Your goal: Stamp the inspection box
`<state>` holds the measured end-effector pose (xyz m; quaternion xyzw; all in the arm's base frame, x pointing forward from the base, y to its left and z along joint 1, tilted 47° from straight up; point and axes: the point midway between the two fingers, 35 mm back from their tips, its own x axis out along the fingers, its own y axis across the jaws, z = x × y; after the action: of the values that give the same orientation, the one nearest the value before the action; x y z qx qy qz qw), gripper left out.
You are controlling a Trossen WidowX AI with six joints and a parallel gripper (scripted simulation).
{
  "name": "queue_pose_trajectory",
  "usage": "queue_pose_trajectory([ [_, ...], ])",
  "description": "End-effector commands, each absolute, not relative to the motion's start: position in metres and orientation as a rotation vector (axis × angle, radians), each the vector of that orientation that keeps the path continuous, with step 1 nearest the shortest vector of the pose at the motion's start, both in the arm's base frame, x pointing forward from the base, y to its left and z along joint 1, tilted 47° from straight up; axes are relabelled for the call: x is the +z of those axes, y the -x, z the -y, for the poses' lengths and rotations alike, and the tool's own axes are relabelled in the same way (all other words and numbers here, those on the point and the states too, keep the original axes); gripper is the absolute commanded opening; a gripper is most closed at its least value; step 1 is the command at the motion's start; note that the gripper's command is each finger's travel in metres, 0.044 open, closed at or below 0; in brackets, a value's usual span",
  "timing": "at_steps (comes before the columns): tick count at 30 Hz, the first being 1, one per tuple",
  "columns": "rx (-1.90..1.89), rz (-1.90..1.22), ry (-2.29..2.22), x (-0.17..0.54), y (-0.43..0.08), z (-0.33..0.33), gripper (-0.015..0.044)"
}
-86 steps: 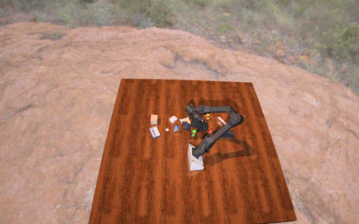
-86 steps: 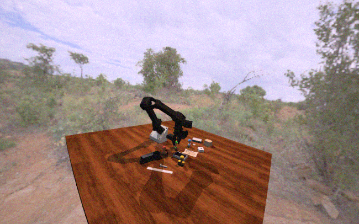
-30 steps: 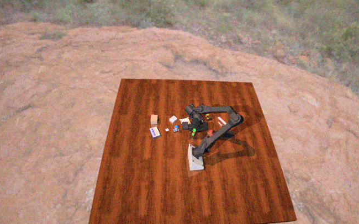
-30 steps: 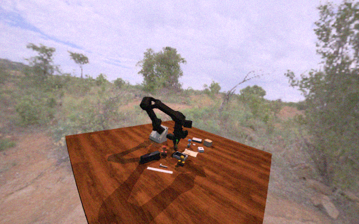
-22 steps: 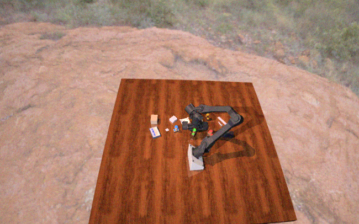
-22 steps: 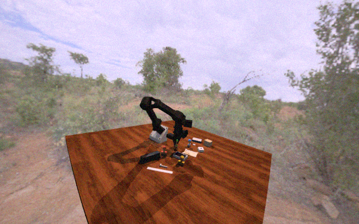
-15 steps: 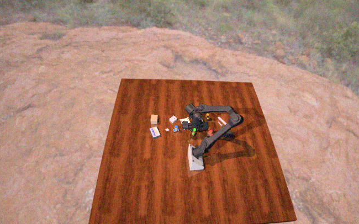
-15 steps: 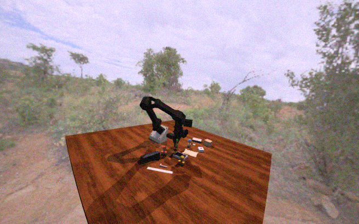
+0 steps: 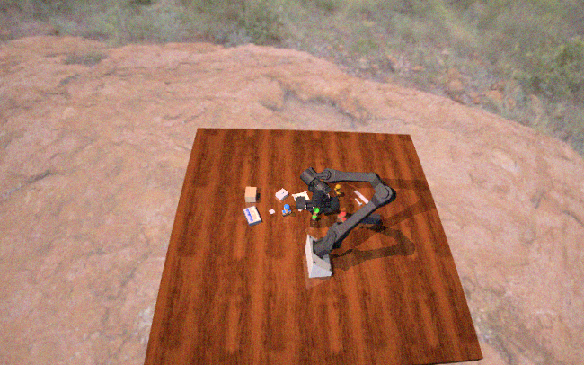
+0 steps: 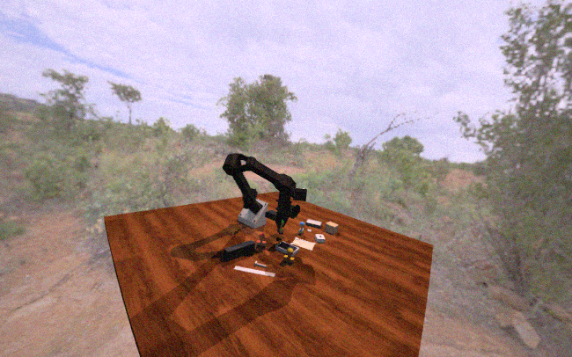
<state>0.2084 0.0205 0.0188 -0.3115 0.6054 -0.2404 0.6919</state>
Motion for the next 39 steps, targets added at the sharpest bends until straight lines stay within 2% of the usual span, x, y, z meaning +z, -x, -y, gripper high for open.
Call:
queue_pose_trajectory([
  [1, -0.535, -1.35, 0.688, 0.021, -0.209, -0.024, 0.0],
  [39, -0.533, -1.35, 0.687, 0.033, -0.206, -0.037, 0.0],
])
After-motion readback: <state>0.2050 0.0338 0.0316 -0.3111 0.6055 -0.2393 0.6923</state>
